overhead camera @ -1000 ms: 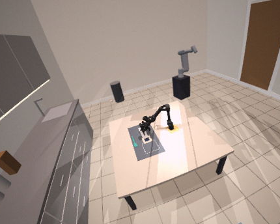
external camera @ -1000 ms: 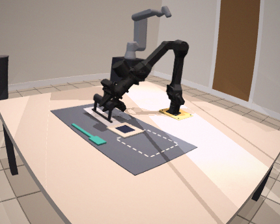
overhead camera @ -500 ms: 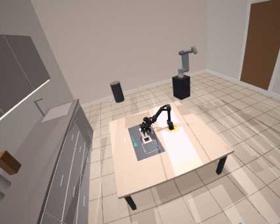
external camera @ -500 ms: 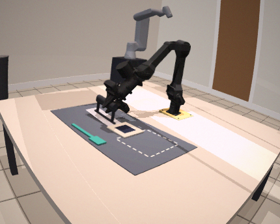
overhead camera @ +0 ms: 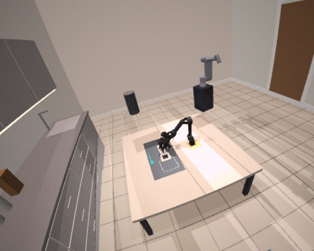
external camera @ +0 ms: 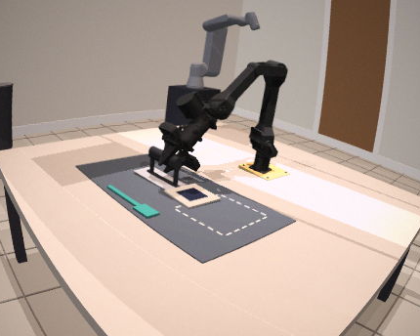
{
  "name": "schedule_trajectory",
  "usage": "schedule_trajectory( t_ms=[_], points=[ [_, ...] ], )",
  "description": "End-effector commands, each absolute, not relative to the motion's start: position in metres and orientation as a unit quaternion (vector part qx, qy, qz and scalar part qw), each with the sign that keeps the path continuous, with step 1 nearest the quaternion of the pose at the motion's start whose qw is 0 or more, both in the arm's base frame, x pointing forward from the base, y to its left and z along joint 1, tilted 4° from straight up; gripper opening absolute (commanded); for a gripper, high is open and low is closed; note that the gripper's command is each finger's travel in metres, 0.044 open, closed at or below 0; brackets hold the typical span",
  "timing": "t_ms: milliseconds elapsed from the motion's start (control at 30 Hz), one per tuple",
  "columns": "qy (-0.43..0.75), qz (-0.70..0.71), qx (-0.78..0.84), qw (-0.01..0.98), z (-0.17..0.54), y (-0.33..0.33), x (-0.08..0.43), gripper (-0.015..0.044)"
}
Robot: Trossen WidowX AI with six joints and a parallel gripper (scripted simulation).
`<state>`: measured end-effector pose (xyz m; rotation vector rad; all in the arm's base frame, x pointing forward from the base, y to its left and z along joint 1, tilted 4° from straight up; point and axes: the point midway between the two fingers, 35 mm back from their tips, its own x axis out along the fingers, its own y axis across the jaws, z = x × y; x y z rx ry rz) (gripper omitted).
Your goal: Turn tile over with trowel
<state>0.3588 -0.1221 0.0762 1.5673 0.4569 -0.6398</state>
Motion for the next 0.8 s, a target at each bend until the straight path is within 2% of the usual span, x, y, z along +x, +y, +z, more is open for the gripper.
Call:
schedule_trajectory(
  t_ms=[0, 767],
  points=[
    [0.195, -0.266, 0.703, 0.630, 0.093, -0.125, 0.363, 0.0000],
    [0.195, -0.264, 0.705, 0.628, 0.144, -0.073, 0.369, 0.0000]
  ],
)
